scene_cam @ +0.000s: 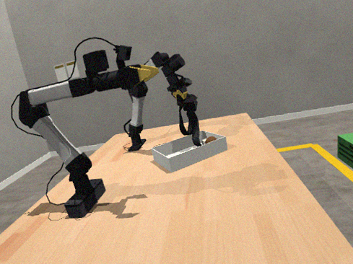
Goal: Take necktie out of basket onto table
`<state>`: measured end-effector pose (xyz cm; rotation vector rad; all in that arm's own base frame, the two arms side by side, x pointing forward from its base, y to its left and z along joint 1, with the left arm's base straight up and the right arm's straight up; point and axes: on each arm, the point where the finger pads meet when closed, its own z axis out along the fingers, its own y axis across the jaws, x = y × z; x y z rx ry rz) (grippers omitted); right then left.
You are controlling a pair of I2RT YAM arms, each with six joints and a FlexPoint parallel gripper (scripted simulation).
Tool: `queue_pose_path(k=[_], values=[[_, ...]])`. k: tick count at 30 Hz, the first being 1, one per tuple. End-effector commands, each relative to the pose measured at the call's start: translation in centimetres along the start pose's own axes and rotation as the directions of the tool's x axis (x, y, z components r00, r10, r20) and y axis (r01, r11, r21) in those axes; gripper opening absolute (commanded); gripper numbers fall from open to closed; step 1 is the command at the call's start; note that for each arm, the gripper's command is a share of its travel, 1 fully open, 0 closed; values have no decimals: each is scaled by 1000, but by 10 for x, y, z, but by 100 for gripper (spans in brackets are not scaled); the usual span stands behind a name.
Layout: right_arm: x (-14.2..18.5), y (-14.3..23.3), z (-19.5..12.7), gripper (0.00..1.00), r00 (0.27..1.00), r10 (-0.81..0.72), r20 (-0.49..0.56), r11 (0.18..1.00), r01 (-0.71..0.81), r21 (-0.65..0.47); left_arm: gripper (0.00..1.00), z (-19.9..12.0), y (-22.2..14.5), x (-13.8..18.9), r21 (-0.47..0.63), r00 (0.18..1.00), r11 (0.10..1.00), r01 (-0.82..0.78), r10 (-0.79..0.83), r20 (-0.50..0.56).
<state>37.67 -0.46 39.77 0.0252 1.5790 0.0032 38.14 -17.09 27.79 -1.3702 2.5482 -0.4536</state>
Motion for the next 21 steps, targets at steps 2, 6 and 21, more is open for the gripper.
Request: queue_pose_path(k=[2, 6, 21], values=[[0, 0, 0, 100, 1000, 0, 0, 1000, 0, 0, 7, -22, 2, -14, -312, 997, 948, -62, 48, -54], [0, 0, 0, 100, 1000, 0, 0, 1000, 0, 0, 7, -19, 8, -40, -317, 997, 946, -63, 49, -53], [0, 0, 0, 100, 1000, 0, 0, 1000, 0, 0, 7, -8, 28, -128, -331, 997, 941, -65, 52, -48]])
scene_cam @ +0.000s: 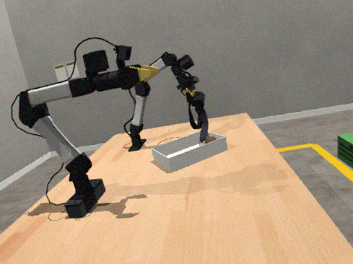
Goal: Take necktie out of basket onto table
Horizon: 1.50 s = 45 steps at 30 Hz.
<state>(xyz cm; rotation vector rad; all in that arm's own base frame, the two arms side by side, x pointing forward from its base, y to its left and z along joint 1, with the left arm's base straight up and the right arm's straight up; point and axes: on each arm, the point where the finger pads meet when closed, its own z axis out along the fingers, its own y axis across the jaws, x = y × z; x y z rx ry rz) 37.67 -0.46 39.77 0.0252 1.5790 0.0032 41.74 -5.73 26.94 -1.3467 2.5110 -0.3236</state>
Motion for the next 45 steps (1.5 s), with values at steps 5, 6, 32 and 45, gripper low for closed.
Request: queue_pose_path(k=[5, 6, 32, 45], values=[[0, 0, 0, 100, 1000, 0, 0, 1000, 0, 0, 7, 0, 3, -47, -289, 989, 954, -77, 38, -140], [0, 0, 0, 100, 1000, 0, 0, 1000, 0, 0, 7, 2, 5, -54, -290, 989, 954, -78, 38, -140], [0, 0, 0, 100, 1000, 0, 0, 1000, 0, 0, 7, 32, 38, -187, -251, 995, 966, -67, 47, -85], [0, 0, 0, 100, 1000, 0, 0, 1000, 0, 0, 7, 46, 53, -247, -227, 997, 972, -66, 58, -42]])
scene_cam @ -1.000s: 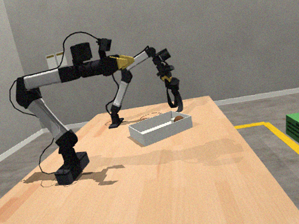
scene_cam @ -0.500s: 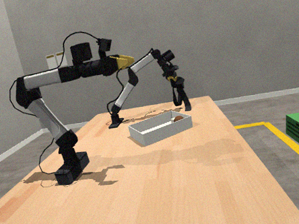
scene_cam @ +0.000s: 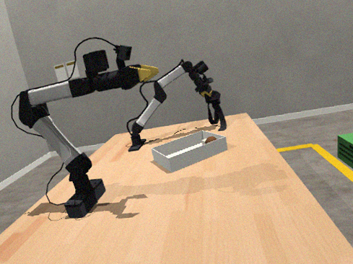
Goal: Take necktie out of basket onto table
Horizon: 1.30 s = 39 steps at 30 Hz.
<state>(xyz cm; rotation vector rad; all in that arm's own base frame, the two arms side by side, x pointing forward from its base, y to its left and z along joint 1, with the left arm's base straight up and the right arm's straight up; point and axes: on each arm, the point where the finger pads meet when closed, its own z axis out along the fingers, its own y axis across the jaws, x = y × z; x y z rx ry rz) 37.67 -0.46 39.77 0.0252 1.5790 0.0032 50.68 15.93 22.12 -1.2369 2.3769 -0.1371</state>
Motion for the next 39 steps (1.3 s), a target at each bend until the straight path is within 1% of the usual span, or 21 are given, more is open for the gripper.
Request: queue_pose_path(k=[1, 3, 11, 18, 28, 35, 37, 39], values=[[0, 0, 0, 100, 1000, 0, 0, 1000, 0, 0, 7, -8, -8, -31, -194, 969, 980, -51, 1, -247], [0, 0, 0, 100, 1000, 0, 0, 1000, 0, 0, 7, -8, -8, -31, -189, 971, 981, -48, 2, -239], [0, 0, 0, 100, 1000, 0, 0, 1000, 0, 0, 7, 3, 0, -53, -170, 979, 984, -45, 10, -202], [0, 0, 0, 100, 1000, 0, 0, 1000, 0, 0, 7, 8, 3, -63, -156, 984, 987, -45, 17, -175], [0, 0, 0, 100, 1000, 0, 0, 1000, 0, 0, 7, 12, 5, -64, -144, 988, 988, -46, 24, -154], [0, 0, 0, 100, 1000, 0, 0, 1000, 0, 0, 7, 36, 13, -55, -153, 985, 987, -50, 24, -168], [0, 0, 0, 100, 1000, 0, 0, 1000, 0, 0, 7, 36, 13, -55, -153, 985, 987, -50, 24, -168], [0, 0, 0, 100, 1000, 0, 0, 1000, 0, 0, 7, 46, 16, -51, -169, 981, 984, -54, 21, -193]])
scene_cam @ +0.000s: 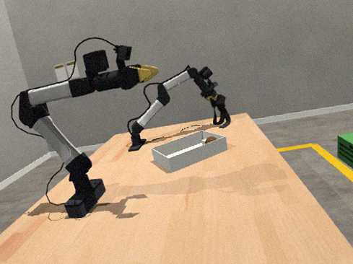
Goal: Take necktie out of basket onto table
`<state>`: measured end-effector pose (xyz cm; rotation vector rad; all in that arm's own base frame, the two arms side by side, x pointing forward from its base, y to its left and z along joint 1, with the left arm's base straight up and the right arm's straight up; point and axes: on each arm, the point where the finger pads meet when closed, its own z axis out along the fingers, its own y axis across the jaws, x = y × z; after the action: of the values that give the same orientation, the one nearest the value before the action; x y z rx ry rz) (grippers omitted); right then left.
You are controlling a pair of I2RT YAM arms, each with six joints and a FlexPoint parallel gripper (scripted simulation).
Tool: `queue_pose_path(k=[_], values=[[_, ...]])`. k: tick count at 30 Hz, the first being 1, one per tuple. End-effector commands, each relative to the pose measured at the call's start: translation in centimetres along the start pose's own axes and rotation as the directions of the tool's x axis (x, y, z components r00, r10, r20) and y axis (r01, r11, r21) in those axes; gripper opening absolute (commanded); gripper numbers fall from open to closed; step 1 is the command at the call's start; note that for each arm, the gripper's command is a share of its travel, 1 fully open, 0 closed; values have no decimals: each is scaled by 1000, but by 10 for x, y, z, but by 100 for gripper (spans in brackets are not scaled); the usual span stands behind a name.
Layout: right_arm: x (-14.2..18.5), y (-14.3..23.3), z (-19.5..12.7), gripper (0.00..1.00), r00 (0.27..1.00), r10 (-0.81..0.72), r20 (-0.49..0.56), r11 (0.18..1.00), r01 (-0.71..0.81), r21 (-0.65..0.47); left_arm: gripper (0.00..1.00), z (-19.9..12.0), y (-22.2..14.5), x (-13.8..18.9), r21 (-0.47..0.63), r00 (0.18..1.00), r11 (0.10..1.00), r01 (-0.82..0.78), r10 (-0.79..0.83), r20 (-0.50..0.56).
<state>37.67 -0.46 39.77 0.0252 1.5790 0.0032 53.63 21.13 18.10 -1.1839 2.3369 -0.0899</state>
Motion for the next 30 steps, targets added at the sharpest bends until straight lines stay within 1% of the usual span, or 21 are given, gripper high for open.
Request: queue_pose_path(k=[1, 13, 15, 16, 18, 22, 26, 30], values=[[0, 0, 0, 100, 1000, 0, 0, 1000, 0, 0, 7, -3, -2, -7, -173, 965, 984, -36, -11, -262], [0, 0, 0, 100, 1000, 0, 0, 1000, 0, 0, 7, 63, 20, 25, -243, 929, 968, -63, -32, -369], [0, 0, 0, 100, 1000, 0, 0, 1000, 0, 0, 7, 63, 20, 25, -243, 929, 968, -63, -32, -369], [0, 0, 0, 100, 1000, 0, 0, 1000, 0, 0, 7, 68, 21, 27, -261, 917, 963, -72, -39, -397], [0, 0, 0, 100, 1000, 0, 0, 1000, 0, 0, 7, 77, 24, 31, -269, 912, 960, -76, -42, -409], [0, 0, 0, 100, 1000, 0, 0, 1000, 0, 0, 7, 90, 28, 38, -278, 905, 957, -81, -46, -422], [0, 0, 0, 100, 1000, 0, 0, 1000, 0, 0, 7, 94, 30, 40, -278, 905, 957, -81, -46, -422], [0, 0, 0, 100, 1000, 0, 0, 1000, 0, 0, 28, 94, 30, 40, -278, 905, 957, -81, -46, -422]])
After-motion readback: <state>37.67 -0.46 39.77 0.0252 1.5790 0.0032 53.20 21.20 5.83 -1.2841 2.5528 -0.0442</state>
